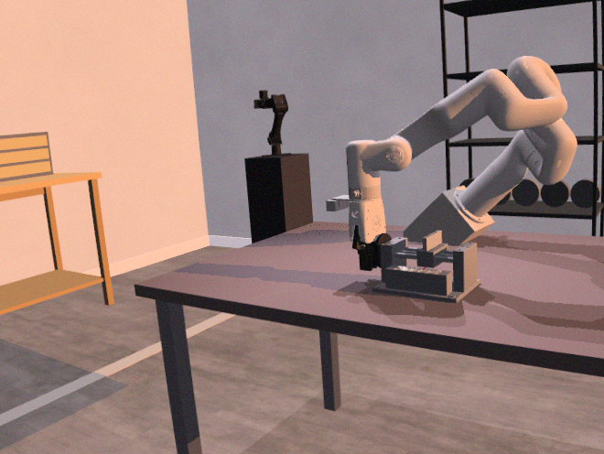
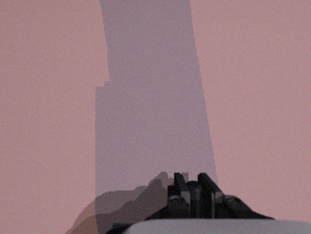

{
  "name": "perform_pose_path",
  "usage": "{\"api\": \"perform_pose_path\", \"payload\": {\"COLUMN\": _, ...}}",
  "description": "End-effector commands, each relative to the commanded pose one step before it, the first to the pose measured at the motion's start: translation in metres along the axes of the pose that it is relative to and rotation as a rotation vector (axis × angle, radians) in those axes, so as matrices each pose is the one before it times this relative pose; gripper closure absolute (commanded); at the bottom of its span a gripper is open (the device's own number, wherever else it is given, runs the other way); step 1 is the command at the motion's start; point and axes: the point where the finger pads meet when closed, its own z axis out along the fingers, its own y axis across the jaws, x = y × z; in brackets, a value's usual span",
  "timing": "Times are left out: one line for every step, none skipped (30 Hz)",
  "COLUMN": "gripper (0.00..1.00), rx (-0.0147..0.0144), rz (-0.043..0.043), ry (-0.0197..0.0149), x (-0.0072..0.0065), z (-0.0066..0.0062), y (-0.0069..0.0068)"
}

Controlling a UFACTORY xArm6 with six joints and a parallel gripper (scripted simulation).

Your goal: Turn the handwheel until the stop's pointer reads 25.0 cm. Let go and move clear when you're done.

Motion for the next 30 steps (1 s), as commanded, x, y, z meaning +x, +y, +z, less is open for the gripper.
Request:
{"api": "perform_pose_path", "payload": {"gripper": 0.94, "rx": 0.00465, "rz": -0.00185, "ry": 0.00249, "x": 0.00028, "z": -0.00451, "y": -0.00897}}
{"api": "perform_pose_path", "payload": {"gripper": 0.94, "rx": 0.00000, "rz": 0.00000, "ry": -0.00001, "x": 0.00000, "z": -0.00082, "y": -0.00128}}
{"api": "perform_pose_path", "payload": {"gripper": 0.94, "rx": 0.00000, "rz": 0.00000, "ry": -0.00001, "x": 0.00000, "z": -0.00092, "y": -0.00127}}
{"api": "perform_pose_path", "payload": {"gripper": 0.94, "rx": 0.00000, "rz": 0.00000, "ry": 0.00001, "x": 0.00000, "z": -0.00092, "y": -0.00125}}
{"api": "perform_pose_path", "payload": {"gripper": 0.94, "rx": 0.00000, "rz": 0.00000, "ry": 0.00000, "x": 0.00000, "z": -0.00107, "y": -0.00123}}
{"api": "perform_pose_path", "payload": {"gripper": 0.94, "rx": 0.00001, "rz": 0.00000, "ry": -0.00001, "x": 0.00000, "z": -0.00125, "y": -0.00121}}
{"api": "perform_pose_path", "payload": {"gripper": 0.94, "rx": -0.00001, "rz": 0.00000, "ry": 0.00001, "x": 0.00000, "z": -0.00125, "y": -0.00119}}
{"api": "perform_pose_path", "payload": {"gripper": 0.94, "rx": 0.00000, "rz": 0.00000, "ry": 0.00000, "x": 0.00000, "z": -0.00151, "y": -0.00117}}
{"api": "perform_pose_path", "payload": {"gripper": 0.94, "rx": 0.00000, "rz": 0.00000, "ry": 0.00000, "x": 0.00000, "z": 0.00000, "y": 0.00000}}
{"api": "perform_pose_path", "payload": {"gripper": 0.94, "rx": 0.00000, "rz": 0.00000, "ry": 0.00000, "x": 0.00000, "z": 0.00000, "y": 0.00000}}
{"api": "perform_pose_path", "payload": {"gripper": 0.94, "rx": 0.00000, "rz": 0.00000, "ry": 0.00000, "x": 0.00000, "z": -0.00170, "y": -0.00114}}
{"api": "perform_pose_path", "payload": {"gripper": 0.94, "rx": -0.00001, "rz": 0.00001, "ry": 0.00001, "x": 0.00000, "z": -0.00178, "y": -0.00111}}
{"api": "perform_pose_path", "payload": {"gripper": 0.94, "rx": 0.00001, "rz": -0.00001, "ry": -0.00001, "x": 0.00000, "z": -0.00239, "y": -0.00106}}
{"api": "perform_pose_path", "payload": {"gripper": 0.94, "rx": -0.00001, "rz": 0.00001, "ry": 0.00001, "x": 0.00000, "z": -0.00241, "y": -0.00095}}
{"api": "perform_pose_path", "payload": {"gripper": 0.94, "rx": 0.00001, "rz": -0.00001, "ry": -0.00001, "x": 0.00000, "z": -0.00252, "y": -0.00063}}
{"api": "perform_pose_path", "payload": {"gripper": 0.94, "rx": 0.00000, "rz": 0.00000, "ry": 0.00001, "x": 0.00000, "z": -0.00254, "y": -0.00048}}
{"api": "perform_pose_path", "payload": {"gripper": 0.94, "rx": 0.00000, "rz": 0.00000, "ry": -0.00001, "x": 0.00000, "z": -0.00263, "y": -0.00018}}
{"api": "perform_pose_path", "payload": {"gripper": 0.94, "rx": 0.00000, "rz": 0.00000, "ry": 0.00000, "x": 0.00000, "z": -0.00267, "y": 0.00001}}
{"api": "perform_pose_path", "payload": {"gripper": 0.94, "rx": 0.00000, "rz": 0.00000, "ry": 0.00000, "x": 0.00000, "z": -0.00273, "y": 0.00029}}
{"api": "perform_pose_path", "payload": {"gripper": 0.94, "rx": 0.00000, "rz": 0.00000, "ry": 0.00000, "x": 0.00000, "z": -0.00257, "y": 0.00054}}
{"api": "perform_pose_path", "payload": {"gripper": 0.94, "rx": 0.00000, "rz": 0.00000, "ry": 0.00000, "x": 0.00000, "z": -0.00244, "y": 0.00071}}
{"api": "perform_pose_path", "payload": {"gripper": 0.94, "rx": 0.00000, "rz": 0.00000, "ry": 0.00000, "x": 0.00000, "z": -0.00214, "y": 0.00087}}
{"api": "perform_pose_path", "payload": {"gripper": 0.94, "rx": 0.00000, "rz": 0.00000, "ry": 0.00000, "x": 0.00000, "z": -0.00195, "y": 0.00096}}
{"api": "perform_pose_path", "payload": {"gripper": 0.94, "rx": 0.00000, "rz": 0.00000, "ry": 0.00000, "x": 0.00000, "z": -0.00182, "y": 0.00102}}
{"api": "perform_pose_path", "payload": {"gripper": 0.94, "rx": 0.00000, "rz": 0.00000, "ry": 0.00000, "x": 0.00000, "z": -0.00157, "y": 0.00114}}
{"api": "perform_pose_path", "payload": {"gripper": 0.94, "rx": 0.00000, "rz": 0.00000, "ry": 0.00000, "x": 0.00000, "z": 0.00000, "y": 0.00000}}
{"api": "perform_pose_path", "payload": {"gripper": 0.94, "rx": 0.00000, "rz": 0.00000, "ry": 0.00000, "x": 0.00000, "z": 0.00000, "y": 0.00000}}
{"api": "perform_pose_path", "payload": {"gripper": 0.94, "rx": 0.00000, "rz": 0.00000, "ry": 0.00000, "x": 0.00000, "z": -0.00154, "y": 0.00114}}
{"api": "perform_pose_path", "payload": {"gripper": 0.94, "rx": 0.00000, "rz": 0.00000, "ry": 0.00000, "x": 0.00000, "z": -0.00120, "y": 0.00113}}
{"api": "perform_pose_path", "payload": {"gripper": 0.94, "rx": 0.00000, "rz": 0.00000, "ry": 0.00000, "x": 0.00000, "z": -0.00108, "y": 0.00112}}
